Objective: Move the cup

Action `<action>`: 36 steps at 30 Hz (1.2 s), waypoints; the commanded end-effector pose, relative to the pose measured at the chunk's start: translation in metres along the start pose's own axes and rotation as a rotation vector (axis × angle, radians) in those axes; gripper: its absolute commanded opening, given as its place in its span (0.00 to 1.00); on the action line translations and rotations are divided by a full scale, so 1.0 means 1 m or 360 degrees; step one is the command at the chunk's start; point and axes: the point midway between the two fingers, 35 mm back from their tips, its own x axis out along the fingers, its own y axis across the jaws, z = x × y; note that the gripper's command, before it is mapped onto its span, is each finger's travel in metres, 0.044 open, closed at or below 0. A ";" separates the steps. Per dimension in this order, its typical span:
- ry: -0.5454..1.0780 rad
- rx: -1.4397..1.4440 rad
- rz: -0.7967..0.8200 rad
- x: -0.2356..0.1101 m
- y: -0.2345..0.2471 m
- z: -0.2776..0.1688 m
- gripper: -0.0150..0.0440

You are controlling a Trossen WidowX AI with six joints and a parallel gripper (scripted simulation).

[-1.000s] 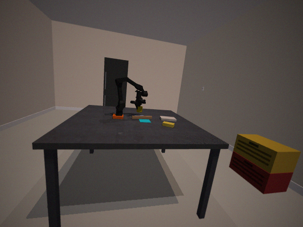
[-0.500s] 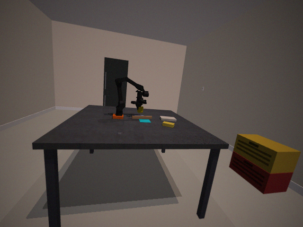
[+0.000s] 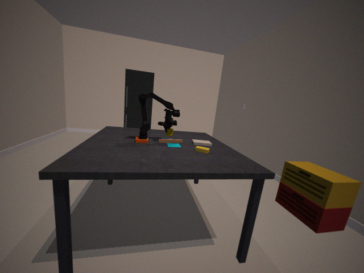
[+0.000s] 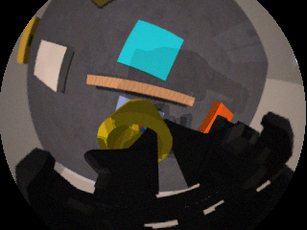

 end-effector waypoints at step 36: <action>-0.0011 -0.0004 0.0003 -0.002 -0.020 0.062 0.25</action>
